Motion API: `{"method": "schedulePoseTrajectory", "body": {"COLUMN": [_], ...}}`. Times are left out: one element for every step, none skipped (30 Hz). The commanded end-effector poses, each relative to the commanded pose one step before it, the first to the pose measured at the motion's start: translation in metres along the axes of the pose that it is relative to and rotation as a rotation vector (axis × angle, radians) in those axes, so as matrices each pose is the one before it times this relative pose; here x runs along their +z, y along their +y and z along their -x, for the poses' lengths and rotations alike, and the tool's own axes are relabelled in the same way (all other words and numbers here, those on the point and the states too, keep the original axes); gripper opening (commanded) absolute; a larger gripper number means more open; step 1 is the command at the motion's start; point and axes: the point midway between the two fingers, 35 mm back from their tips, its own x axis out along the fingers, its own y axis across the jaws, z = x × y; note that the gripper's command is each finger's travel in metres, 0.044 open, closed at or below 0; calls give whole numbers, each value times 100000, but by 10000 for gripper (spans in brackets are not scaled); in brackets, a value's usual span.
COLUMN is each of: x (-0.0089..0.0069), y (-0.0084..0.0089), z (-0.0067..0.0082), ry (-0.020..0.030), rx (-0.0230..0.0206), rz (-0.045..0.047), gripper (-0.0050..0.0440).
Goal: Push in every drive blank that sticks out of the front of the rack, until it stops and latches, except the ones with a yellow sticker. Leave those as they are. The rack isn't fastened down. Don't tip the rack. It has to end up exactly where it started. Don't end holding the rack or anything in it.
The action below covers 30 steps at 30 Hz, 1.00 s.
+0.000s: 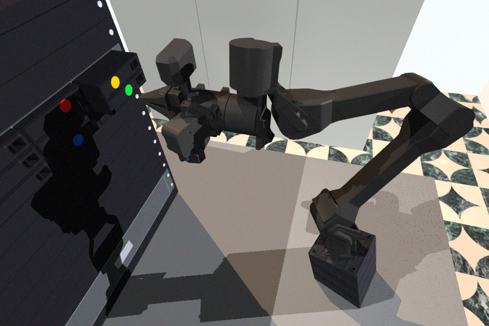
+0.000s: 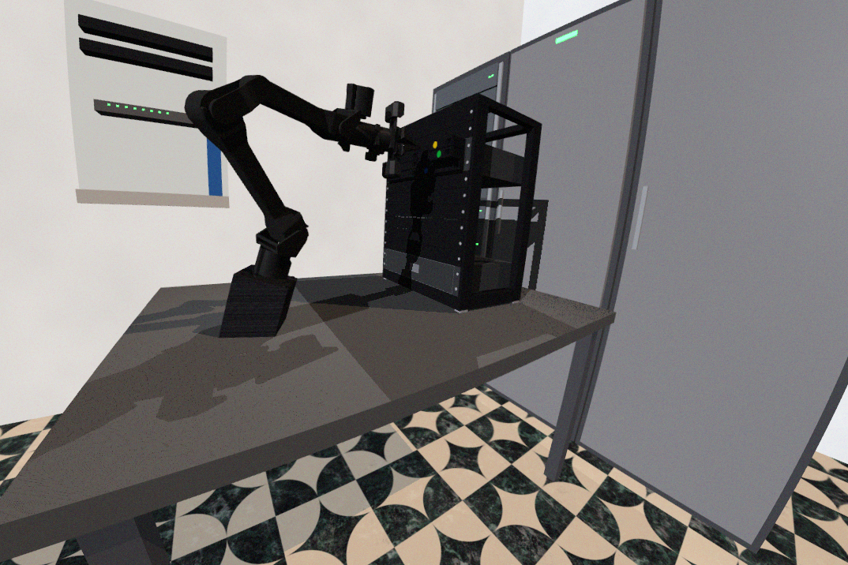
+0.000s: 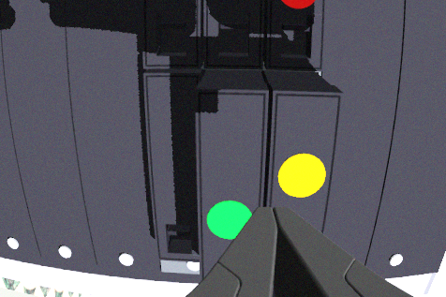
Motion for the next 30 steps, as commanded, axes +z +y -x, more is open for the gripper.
{"method": "schedulePoseTrajectory", "body": {"x": [-948,-205,-196,-184,-175,-163,-152,-142,0,0,-130,-119,-108,-97,-86,-75,-65,-55,-46,-37,-29,-21,-15,-9,-5,0,0,-2,0,0], "y": [290,96,92,85,82,76,71,67,0,0,60,55,51,46,40,35,30,26,21,17,13,10,7,4,2,0,0,1,0,0], "z": [235,13,14,11,14,10,10,11,0,0,7,7,8,8,4,4,4,4,3,3,2,2,1,1,0,0,0,0,0,-12], "ry": [-743,0,0,0,-1,0,0,-1,0,0,0,0,0,0,0,0,0,0,0,0,0,0,0,0,0,0,0,0,0,0], "rx": [-668,-2,3,-4,5,-4,-1,5,0,0,-4,-2,2,5,-4,-2,-1,0,1,1,1,1,1,1,0,0,0,0,0,0], "rz": [-438,1,-1,1,-1,1,0,-1,0,0,1,0,0,-1,1,0,0,0,0,0,0,0,0,0,0,0,0,0,0,0], "gripper": [0,0,0,0,0,0,0,0,0,0,0,0,0,0,0,0,0,0,0,0,0,0,0,0,0,0,0,0,0,0]}}
